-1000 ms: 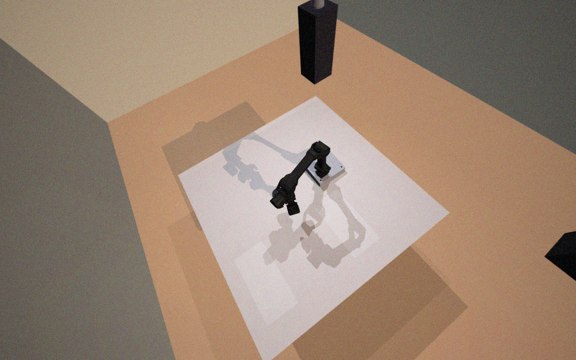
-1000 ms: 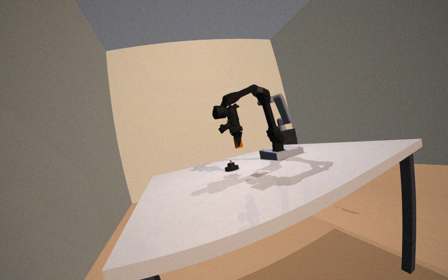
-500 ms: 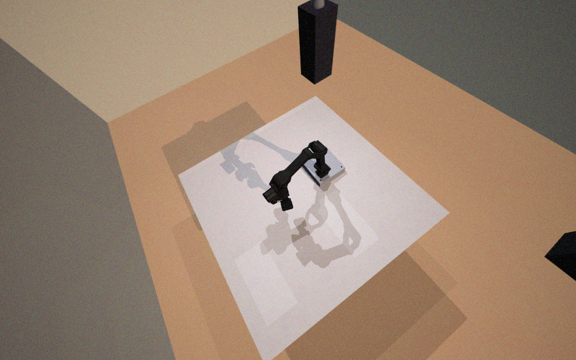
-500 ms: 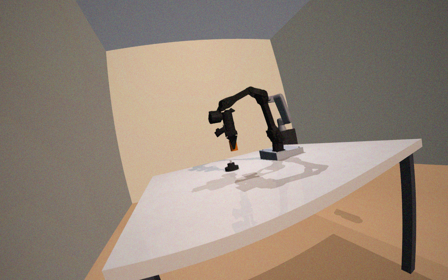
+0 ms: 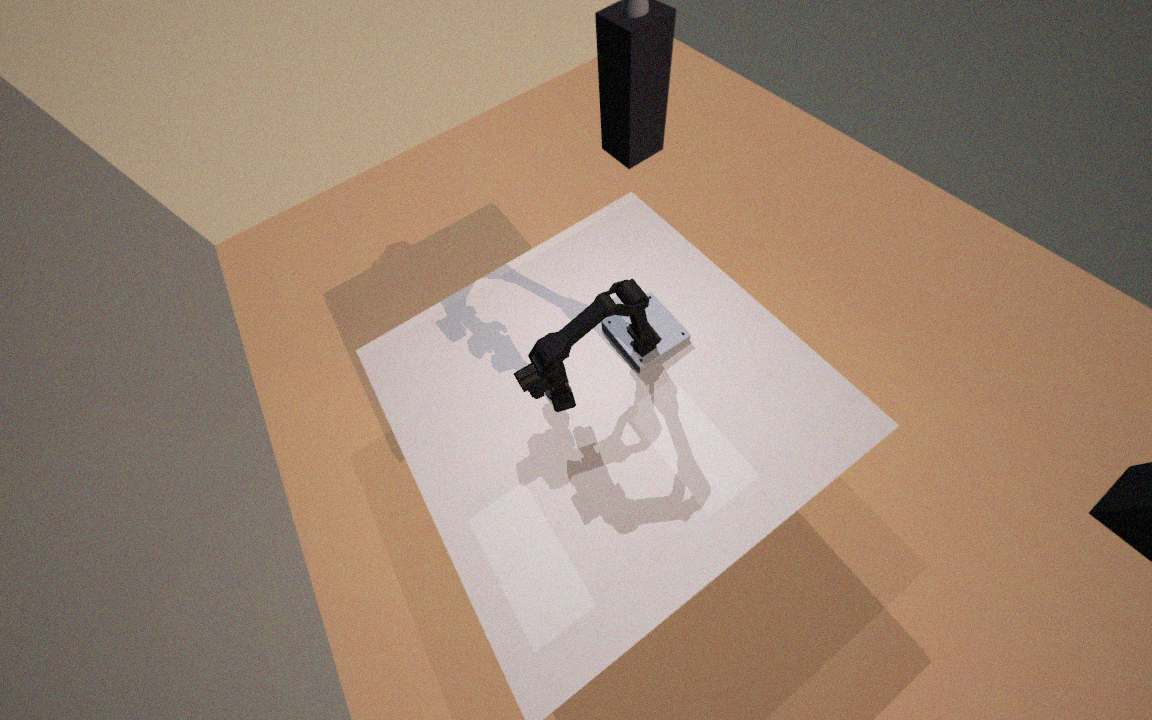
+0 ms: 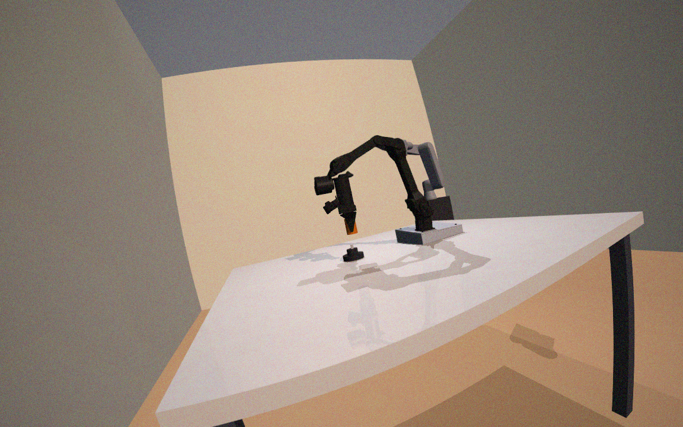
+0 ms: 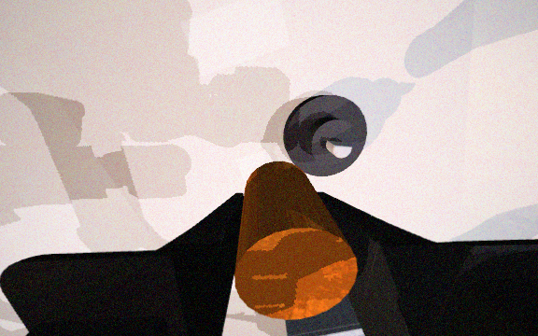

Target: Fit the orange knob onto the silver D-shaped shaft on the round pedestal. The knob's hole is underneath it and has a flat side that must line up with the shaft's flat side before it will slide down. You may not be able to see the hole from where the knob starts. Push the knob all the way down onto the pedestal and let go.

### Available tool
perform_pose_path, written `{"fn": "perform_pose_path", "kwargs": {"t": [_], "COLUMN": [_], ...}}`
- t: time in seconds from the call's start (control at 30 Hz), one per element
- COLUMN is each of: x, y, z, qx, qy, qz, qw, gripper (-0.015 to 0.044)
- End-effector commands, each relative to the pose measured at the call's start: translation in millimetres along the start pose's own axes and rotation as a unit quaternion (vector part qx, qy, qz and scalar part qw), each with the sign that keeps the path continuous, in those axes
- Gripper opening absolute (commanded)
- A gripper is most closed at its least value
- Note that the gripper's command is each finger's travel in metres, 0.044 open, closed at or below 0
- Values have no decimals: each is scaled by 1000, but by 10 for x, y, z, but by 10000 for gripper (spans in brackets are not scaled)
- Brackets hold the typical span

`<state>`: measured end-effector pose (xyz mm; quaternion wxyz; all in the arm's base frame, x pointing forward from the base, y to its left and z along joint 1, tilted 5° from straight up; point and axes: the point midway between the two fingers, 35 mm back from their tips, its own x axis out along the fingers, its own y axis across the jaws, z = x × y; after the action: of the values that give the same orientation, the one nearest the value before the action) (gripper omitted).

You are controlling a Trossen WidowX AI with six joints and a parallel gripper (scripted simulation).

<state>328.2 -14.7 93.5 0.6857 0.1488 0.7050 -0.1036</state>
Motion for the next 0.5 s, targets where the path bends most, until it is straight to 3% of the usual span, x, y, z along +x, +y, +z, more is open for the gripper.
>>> {"fn": "perform_pose_path", "kwargs": {"t": [0.0, 0.47], "x": [60, 199], "y": [-140, -568], "z": [41, 146], "qx": [-1, -1], "qy": [2, 3], "qz": [-3, -4], "qw": [1000, 1000], "gripper": [0, 0]}}
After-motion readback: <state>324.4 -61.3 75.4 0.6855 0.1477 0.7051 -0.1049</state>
